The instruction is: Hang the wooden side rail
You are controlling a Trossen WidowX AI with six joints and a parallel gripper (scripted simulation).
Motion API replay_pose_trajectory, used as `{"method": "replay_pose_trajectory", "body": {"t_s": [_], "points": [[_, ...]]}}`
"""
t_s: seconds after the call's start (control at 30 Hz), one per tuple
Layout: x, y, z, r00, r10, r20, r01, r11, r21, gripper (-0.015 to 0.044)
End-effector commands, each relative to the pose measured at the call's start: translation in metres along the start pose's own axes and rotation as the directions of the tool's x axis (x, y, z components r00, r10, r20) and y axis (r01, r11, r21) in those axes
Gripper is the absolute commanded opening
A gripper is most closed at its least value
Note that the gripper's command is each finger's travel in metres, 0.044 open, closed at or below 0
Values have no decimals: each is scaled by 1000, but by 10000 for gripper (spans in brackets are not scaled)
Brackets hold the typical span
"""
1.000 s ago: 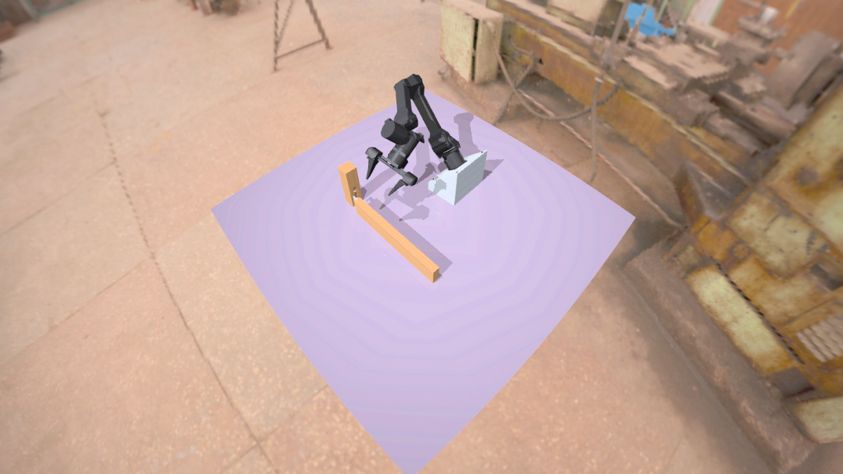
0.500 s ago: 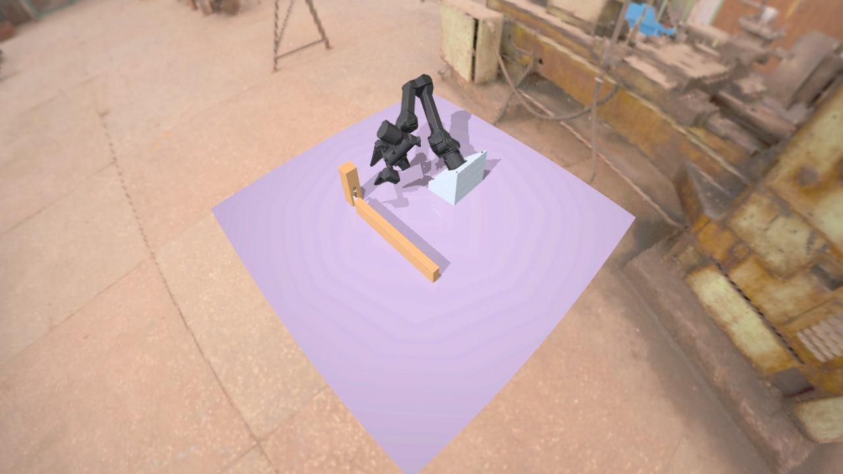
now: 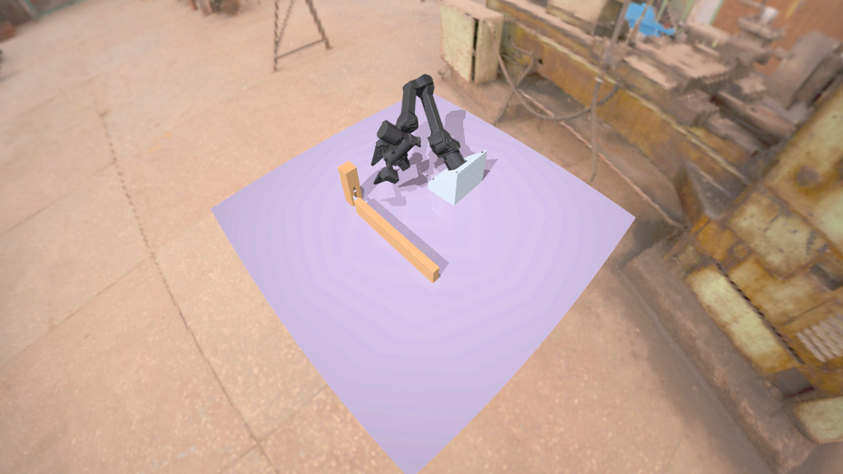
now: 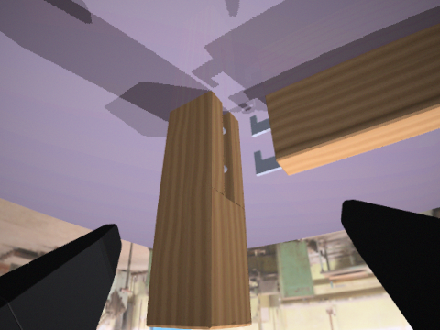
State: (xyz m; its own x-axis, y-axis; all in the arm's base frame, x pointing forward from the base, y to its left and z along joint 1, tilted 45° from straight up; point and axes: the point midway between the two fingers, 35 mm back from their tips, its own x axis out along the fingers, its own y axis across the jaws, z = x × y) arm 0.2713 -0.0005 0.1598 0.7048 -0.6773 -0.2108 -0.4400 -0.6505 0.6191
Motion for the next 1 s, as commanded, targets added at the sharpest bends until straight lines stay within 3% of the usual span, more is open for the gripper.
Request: {"method": "replay_pose_trajectory", "body": {"t_s": [0.0,0.2,0.37,0.5,0.67,0.97], "points": [[0,1,0,1000,6,0,-6,1000,7,440],[0,1,0,1000,6,-1,-6,1000,-8,440],[2,-11,-5,1000,14,-25,-22,928,-372,440],[3,-21,-8,999,25,-46,-49,748,-662,440],[3,-30,-13,996,40,-74,-84,426,-901,440],[4,-34,-14,992,83,-90,-95,60,-994,440]]}}
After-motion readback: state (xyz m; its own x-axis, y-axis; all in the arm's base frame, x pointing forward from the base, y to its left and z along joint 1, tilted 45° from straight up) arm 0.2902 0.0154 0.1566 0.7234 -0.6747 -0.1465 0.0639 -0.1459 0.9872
